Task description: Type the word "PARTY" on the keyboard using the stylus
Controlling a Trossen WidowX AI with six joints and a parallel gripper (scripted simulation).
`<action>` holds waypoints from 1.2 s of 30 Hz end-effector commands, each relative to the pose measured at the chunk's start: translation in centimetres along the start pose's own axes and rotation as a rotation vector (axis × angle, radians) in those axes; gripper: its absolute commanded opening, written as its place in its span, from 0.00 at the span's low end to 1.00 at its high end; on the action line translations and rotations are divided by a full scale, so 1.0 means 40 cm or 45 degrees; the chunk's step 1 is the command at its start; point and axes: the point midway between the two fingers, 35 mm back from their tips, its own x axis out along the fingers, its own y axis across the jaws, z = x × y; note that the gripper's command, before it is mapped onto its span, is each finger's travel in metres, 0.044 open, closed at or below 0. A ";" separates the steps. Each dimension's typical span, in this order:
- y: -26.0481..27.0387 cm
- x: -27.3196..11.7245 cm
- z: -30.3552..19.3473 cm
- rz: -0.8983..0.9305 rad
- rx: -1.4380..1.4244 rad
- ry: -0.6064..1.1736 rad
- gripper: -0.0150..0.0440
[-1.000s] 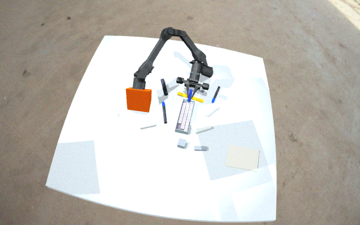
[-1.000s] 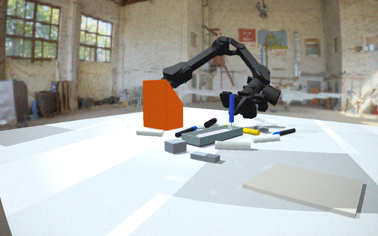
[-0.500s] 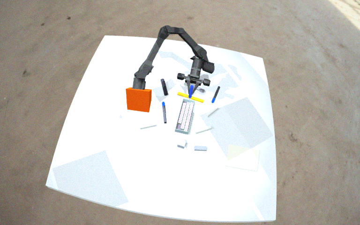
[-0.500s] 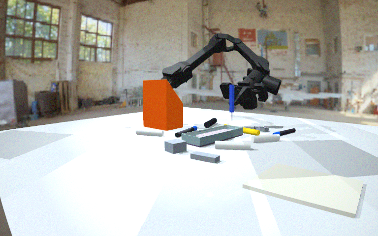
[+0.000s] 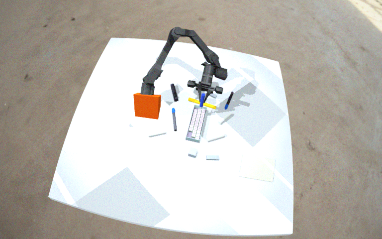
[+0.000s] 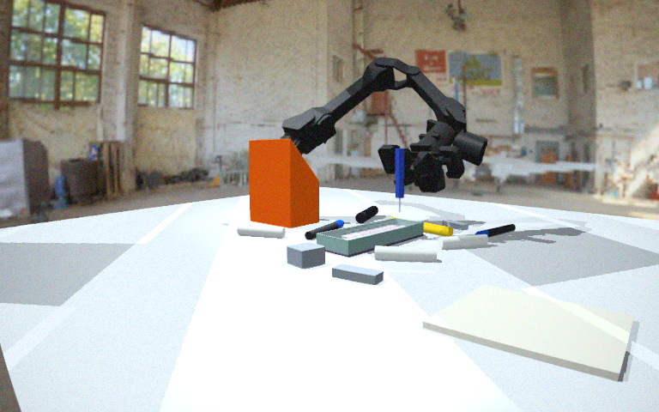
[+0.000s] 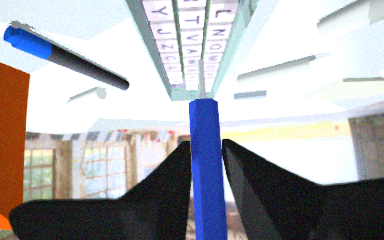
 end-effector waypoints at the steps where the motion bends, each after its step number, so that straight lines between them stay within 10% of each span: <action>1: 0.008 0.022 0.027 0.013 -0.007 0.005 0.25; 9: 0.007 0.024 0.032 0.013 -0.007 0.005 0.39; 36: 0.007 0.035 0.051 0.014 -0.007 0.004 0.39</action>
